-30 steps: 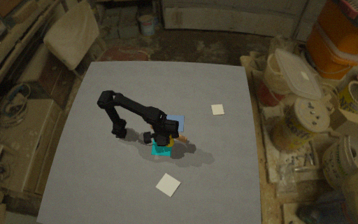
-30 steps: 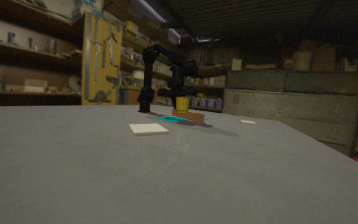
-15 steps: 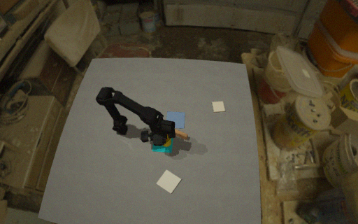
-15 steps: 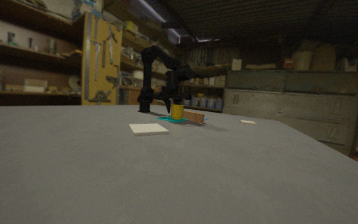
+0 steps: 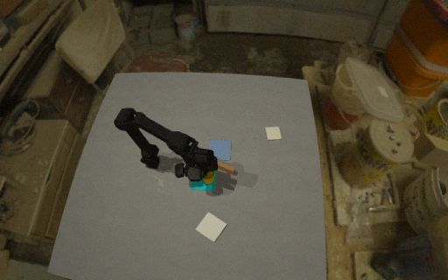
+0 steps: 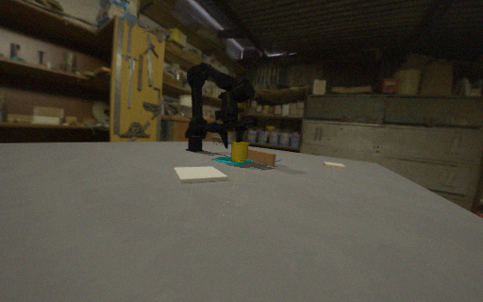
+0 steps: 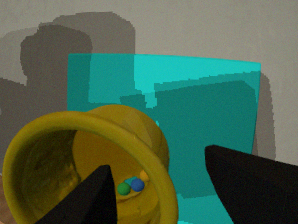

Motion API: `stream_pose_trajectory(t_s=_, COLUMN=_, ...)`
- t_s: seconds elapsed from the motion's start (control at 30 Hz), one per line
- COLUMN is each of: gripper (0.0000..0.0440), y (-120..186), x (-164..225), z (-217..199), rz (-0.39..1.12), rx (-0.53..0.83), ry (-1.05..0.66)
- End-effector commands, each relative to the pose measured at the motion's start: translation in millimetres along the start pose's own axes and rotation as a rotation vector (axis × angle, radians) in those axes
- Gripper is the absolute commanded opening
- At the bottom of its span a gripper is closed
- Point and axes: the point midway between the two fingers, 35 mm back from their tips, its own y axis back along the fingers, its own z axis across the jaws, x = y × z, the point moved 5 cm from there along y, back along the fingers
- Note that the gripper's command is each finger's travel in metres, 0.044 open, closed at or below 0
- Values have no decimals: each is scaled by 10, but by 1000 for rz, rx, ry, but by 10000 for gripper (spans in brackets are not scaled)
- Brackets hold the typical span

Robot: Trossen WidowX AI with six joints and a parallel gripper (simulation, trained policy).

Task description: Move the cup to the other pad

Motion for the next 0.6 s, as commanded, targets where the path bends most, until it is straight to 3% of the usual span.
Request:
stream_pose_trajectory(t_s=0.0, gripper=209, y=54, x=8, z=-34, rz=6, rx=-20, ry=-1)
stream_pose_trajectory(t_s=0.4, gripper=275, y=361, x=-44, z=-80, rz=-13, rx=-95, ry=-30)
stream_pose_trajectory(t_s=0.57, gripper=346, y=539, x=-100, z=-79, rz=-32, rx=-133, ry=-40)
